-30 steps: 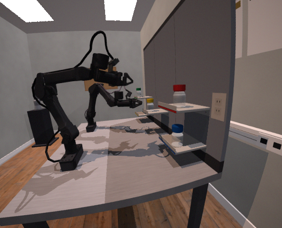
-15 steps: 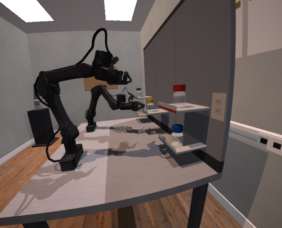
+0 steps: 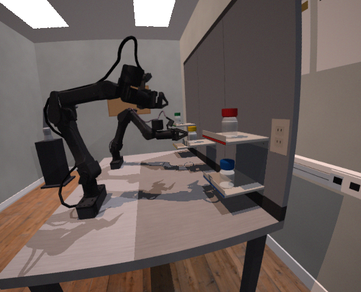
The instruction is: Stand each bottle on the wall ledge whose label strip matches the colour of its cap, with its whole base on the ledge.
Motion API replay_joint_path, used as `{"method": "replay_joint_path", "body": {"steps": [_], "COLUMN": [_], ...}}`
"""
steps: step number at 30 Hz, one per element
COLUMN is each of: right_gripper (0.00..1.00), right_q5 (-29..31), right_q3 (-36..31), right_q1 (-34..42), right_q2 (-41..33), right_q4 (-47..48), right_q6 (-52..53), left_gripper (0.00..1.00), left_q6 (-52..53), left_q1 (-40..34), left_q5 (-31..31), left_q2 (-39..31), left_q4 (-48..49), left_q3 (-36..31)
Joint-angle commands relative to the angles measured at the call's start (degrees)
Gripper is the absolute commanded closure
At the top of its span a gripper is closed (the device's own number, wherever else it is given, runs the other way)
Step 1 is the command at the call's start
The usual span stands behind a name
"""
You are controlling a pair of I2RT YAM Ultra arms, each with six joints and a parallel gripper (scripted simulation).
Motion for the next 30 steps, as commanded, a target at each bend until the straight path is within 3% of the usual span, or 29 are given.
{"method": "replay_joint_path", "body": {"steps": [1, 30], "right_gripper": [0.12, 0.12], "right_q5": [-1.0, -1.0], "right_q3": [1.6, 1.6], "right_q1": [-0.2, -0.2], "right_q2": [0.2, 0.2], "right_q4": [-0.7, -0.7], "right_q6": [-0.4, -0.4], "left_gripper": [0.19, 0.19], "left_q6": [-0.1, -0.1], "left_q1": [0.9, 2.4], "left_q5": [1.1, 2.6], "left_q2": [0.8, 6.1], "left_q4": [-1.7, -5.5], "left_q3": [2.6, 12.0]}}
